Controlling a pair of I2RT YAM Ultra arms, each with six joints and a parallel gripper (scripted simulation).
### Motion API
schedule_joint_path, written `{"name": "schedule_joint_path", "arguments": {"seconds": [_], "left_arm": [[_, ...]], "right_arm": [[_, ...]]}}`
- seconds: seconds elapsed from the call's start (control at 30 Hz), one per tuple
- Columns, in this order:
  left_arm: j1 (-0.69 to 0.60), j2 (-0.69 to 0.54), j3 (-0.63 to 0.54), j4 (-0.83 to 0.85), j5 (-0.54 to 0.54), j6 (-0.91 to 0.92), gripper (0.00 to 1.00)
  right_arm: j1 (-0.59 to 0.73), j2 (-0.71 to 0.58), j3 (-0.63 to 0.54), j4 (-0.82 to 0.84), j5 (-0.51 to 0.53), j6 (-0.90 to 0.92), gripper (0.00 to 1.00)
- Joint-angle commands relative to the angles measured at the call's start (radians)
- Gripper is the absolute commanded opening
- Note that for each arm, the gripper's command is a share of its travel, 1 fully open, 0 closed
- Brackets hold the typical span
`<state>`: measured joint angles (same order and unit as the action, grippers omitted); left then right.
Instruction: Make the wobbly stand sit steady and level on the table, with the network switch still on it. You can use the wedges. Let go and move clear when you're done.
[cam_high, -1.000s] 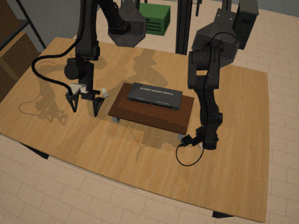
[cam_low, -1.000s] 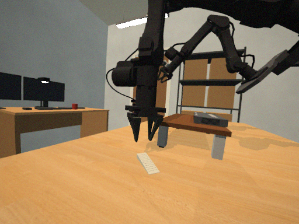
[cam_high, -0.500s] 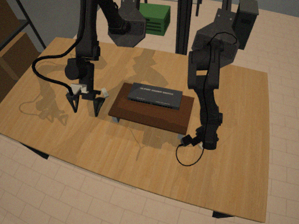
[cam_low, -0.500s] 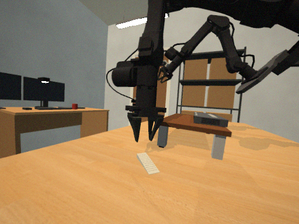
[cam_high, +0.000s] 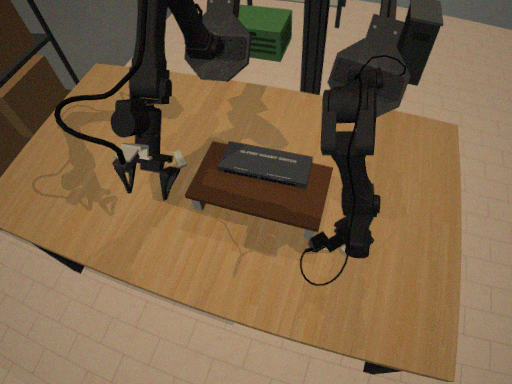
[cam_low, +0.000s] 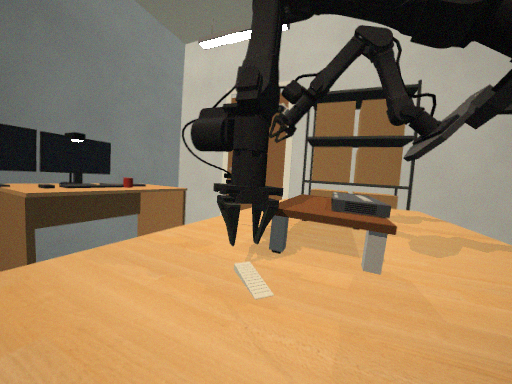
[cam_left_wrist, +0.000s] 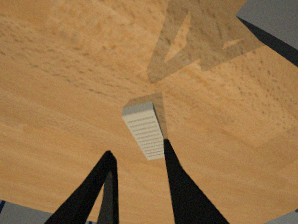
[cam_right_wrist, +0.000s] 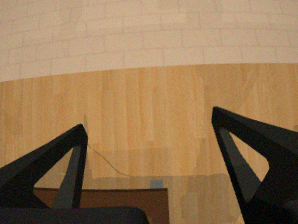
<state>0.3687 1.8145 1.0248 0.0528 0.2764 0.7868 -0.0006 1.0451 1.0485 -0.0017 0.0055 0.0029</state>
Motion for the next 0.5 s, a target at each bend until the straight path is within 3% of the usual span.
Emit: {"name": "schedule_joint_path", "arguments": {"seconds": [0.0,0.47], "left_arm": [[-0.003,0.031,0.027,0.033,-0.009,-0.012,0.43],[-0.016,0.107,0.073,0.06,-0.019,-0.024,0.43]], "right_arm": [[-0.007,-0.02,0.017,-0.005,-0.01,-0.008,1.0],[-0.007,-0.02,0.017,-0.005,-0.01,-0.008,1.0]]}}
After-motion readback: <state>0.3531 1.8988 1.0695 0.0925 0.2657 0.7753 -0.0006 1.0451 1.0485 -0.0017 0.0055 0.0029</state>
